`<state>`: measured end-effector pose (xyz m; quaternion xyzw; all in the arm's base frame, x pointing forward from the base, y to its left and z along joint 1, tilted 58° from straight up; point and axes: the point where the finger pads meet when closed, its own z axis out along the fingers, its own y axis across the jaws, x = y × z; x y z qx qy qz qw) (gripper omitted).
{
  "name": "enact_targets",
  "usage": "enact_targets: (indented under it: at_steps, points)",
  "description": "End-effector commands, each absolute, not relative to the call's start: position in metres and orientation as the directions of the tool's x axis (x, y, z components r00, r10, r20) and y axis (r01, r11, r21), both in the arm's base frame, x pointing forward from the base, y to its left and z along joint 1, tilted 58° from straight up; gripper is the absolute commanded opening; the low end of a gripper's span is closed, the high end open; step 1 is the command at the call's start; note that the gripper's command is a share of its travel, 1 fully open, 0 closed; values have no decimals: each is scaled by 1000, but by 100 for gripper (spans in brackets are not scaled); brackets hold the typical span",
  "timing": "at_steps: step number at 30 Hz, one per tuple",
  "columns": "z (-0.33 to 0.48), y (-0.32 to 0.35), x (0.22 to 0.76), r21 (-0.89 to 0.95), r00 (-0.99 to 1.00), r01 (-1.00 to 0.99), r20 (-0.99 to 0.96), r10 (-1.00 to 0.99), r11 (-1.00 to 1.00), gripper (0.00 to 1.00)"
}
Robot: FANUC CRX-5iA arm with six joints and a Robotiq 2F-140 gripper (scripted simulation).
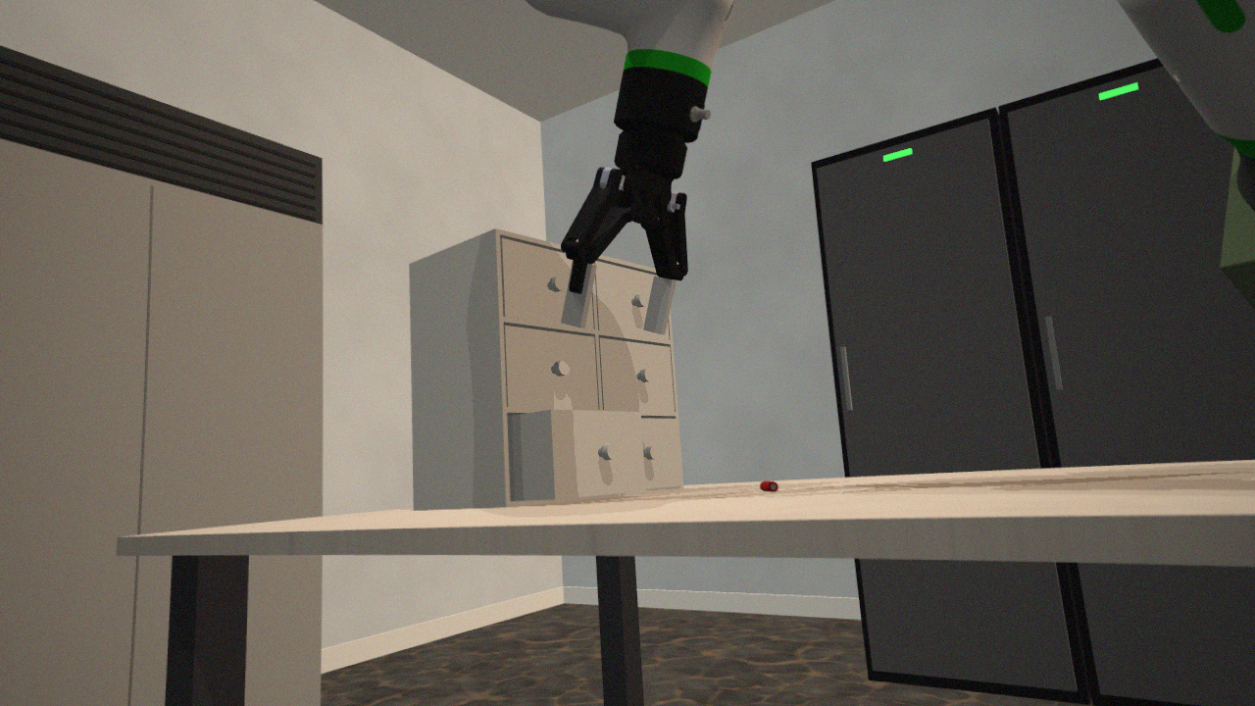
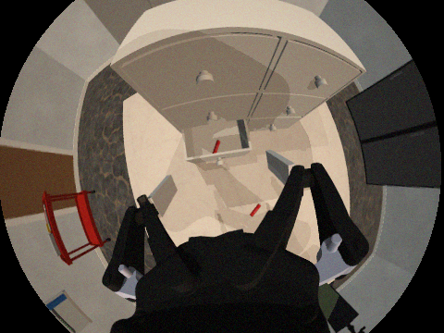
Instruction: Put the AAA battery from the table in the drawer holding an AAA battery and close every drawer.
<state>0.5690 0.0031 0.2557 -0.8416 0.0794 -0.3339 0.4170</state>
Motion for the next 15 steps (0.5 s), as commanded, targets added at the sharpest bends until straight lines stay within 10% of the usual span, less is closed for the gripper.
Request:
enact_targets:
  at_steps: [1,15]
  points:
    - [252,10,584,-740,714,151,540,-446,-655,100]
    - [246,23,610,-718,624,159,605,-494,-678,100]
